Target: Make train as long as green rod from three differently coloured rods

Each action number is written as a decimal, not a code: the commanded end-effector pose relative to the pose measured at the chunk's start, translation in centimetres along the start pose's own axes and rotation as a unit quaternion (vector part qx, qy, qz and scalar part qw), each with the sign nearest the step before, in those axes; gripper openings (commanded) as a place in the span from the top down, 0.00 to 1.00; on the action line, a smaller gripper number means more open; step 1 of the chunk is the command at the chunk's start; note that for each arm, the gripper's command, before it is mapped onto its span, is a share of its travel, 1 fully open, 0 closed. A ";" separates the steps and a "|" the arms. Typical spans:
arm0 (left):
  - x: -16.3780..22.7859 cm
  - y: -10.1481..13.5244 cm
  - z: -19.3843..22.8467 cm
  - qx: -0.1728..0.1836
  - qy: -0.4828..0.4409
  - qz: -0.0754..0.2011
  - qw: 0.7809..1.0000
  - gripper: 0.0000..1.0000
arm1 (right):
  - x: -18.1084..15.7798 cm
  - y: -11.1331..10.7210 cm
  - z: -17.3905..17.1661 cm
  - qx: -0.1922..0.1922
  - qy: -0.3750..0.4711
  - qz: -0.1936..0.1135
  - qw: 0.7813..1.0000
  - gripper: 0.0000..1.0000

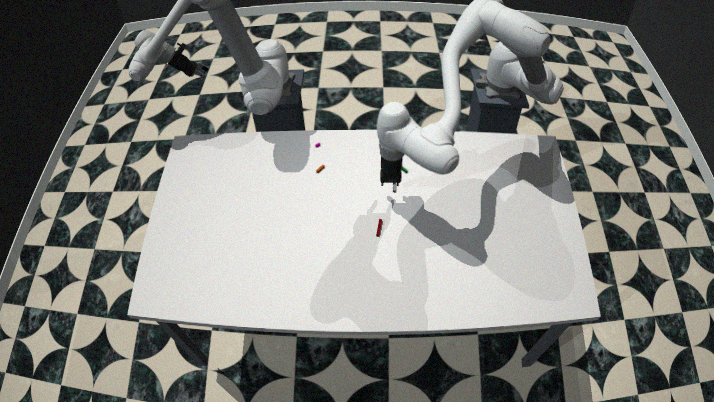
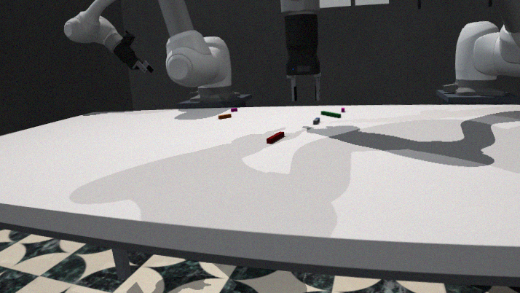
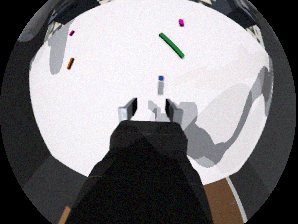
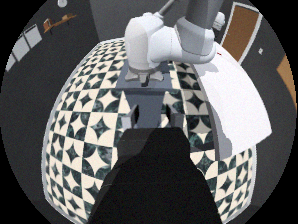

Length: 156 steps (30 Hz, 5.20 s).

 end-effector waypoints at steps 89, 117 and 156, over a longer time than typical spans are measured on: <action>-23.3 -0.1 15.8 0.000 -0.383 -0.001 0.924 0.00 | -0.3 0.2 0.2 0.007 0.002 0.004 1.000 0.00; -23.3 -0.1 15.8 0.000 -0.383 -0.001 0.924 0.00 | -0.3 0.2 0.2 0.007 0.002 0.004 1.000 0.00; -20.5 -0.3 13.1 -0.001 -0.527 0.001 0.850 0.00 | -0.3 0.2 0.2 0.007 0.002 0.004 1.000 0.00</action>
Point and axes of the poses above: on each arm, the point where the finger pads meet when closed, its own y axis out along the fingers, its own x axis across the jaws, z = x × y, the point moved 3 cm from there along -y, back along the fingers, and after that the axes turned 11 degrees about y, right-handed, at the moved point
